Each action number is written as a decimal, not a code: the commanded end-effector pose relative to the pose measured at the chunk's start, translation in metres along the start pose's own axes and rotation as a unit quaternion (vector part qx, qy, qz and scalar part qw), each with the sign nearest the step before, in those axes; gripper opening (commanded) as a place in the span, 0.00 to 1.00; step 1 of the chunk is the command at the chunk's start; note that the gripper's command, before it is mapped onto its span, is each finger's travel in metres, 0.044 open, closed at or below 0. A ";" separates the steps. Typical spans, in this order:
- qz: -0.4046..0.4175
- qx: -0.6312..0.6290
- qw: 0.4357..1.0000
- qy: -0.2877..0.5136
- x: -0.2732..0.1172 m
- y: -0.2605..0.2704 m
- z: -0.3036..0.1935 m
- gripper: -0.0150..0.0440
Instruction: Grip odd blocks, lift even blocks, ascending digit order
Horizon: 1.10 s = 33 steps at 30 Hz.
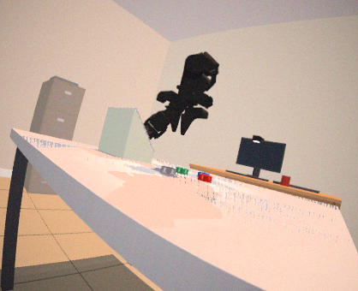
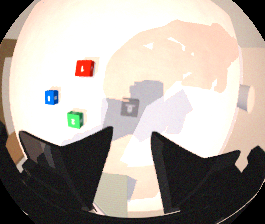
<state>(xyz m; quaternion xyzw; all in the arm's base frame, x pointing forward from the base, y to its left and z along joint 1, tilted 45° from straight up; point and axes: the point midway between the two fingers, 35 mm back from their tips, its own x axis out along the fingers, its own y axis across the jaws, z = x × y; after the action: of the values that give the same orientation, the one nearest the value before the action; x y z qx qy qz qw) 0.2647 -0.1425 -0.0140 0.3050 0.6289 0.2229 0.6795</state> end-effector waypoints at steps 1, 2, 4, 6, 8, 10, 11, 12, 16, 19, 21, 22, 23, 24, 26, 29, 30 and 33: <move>0.001 -0.003 1.000 0.007 -0.004 0.002 -0.001 0.46; 0.001 -0.003 1.000 0.007 -0.004 0.002 -0.001 0.46; 0.001 -0.003 1.000 0.007 -0.004 0.002 -0.001 0.46; 0.001 -0.003 1.000 0.007 -0.004 0.002 -0.001 0.46; 0.001 -0.003 1.000 0.007 -0.004 0.002 -0.001 0.46; 0.000 -0.003 1.000 0.007 -0.005 0.013 0.002 0.46; -0.002 -0.002 1.000 0.007 -0.006 0.027 0.006 0.46; -0.004 -0.002 1.000 0.007 -0.007 0.045 0.009 0.46; -0.004 -0.001 1.000 0.006 -0.008 0.112 0.014 0.46; 0.000 -0.002 1.000 0.006 -0.006 0.162 0.008 0.46; 0.004 -0.002 1.000 0.007 -0.005 0.188 0.001 0.46; 0.005 -0.002 1.000 0.008 -0.005 0.193 -0.001 0.46; 0.006 -0.003 1.000 0.008 -0.005 0.194 -0.001 0.46; 0.006 -0.003 1.000 0.008 -0.005 0.194 -0.001 0.46; 0.006 -0.003 1.000 0.008 -0.005 0.194 -0.001 0.46; 0.005 -0.002 1.000 0.008 -0.002 0.194 -0.001 0.50; 0.005 -0.002 1.000 0.008 0.006 0.194 0.000 0.55; 0.005 -0.003 1.000 0.007 0.053 0.194 0.001 0.68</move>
<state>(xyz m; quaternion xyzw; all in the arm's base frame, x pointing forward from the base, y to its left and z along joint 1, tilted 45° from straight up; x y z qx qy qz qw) 0.2865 0.0011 0.1086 0.3032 0.6270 0.2243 0.6816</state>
